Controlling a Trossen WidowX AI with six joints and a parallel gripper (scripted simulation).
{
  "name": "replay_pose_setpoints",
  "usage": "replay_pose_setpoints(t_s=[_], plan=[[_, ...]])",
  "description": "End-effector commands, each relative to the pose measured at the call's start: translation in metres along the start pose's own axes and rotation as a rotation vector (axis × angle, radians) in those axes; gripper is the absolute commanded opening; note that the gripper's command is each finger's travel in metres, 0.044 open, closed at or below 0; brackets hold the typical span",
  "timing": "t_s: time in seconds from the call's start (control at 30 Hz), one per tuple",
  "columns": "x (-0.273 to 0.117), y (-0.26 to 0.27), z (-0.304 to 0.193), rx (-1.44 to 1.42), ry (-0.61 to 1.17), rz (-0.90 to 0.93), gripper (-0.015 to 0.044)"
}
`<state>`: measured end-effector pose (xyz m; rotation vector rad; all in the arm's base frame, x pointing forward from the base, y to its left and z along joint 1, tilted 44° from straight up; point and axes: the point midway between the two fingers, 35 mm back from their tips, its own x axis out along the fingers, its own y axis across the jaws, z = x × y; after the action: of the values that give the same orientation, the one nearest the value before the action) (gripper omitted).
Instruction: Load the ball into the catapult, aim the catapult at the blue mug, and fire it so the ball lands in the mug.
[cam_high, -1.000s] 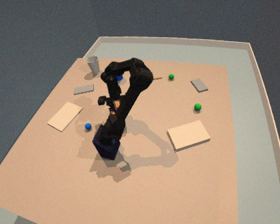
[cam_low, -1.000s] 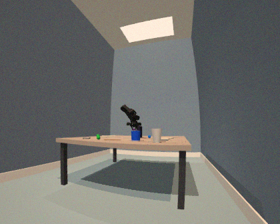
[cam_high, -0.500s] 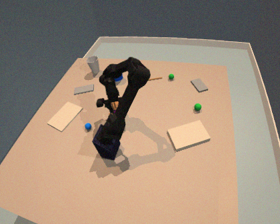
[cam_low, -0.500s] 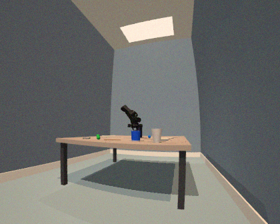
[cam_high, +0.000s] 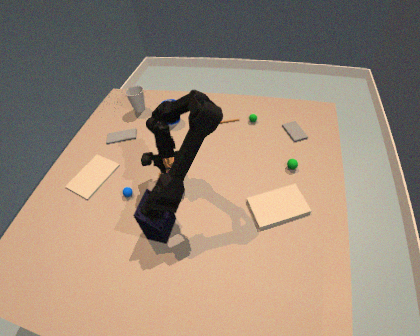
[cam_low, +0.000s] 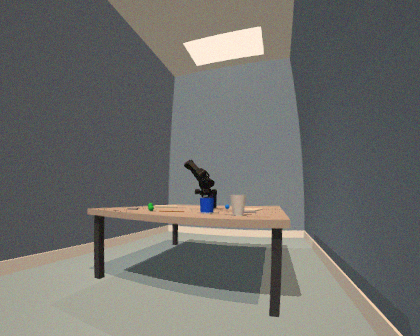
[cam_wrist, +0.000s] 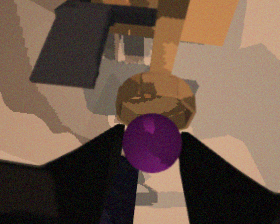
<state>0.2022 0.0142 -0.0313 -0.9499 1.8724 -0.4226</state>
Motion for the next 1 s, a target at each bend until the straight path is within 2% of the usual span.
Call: replay_pose_setpoints(t_s=[0.0,0.33,0.57,0.7,0.73,0.77,0.97], plan=[[-0.001,0.0,0.0,0.001,-0.001,0.0,0.0],[-0.004,0.0,0.0,0.0,-0.001,0.0,0.0263],[-0.103,0.003,-0.037,-0.025,0.006,-0.013,0.044],[-0.105,0.003,-0.038,-0.025,0.006,-0.014,0.044],[-0.091,0.003,-0.027,-0.027,-0.007,-0.011,0.044],[-0.093,0.005,-0.021,-0.026,-0.024,-0.006,0.044],[-0.128,0.016,0.045,-0.002,-0.222,0.039,0.044]])
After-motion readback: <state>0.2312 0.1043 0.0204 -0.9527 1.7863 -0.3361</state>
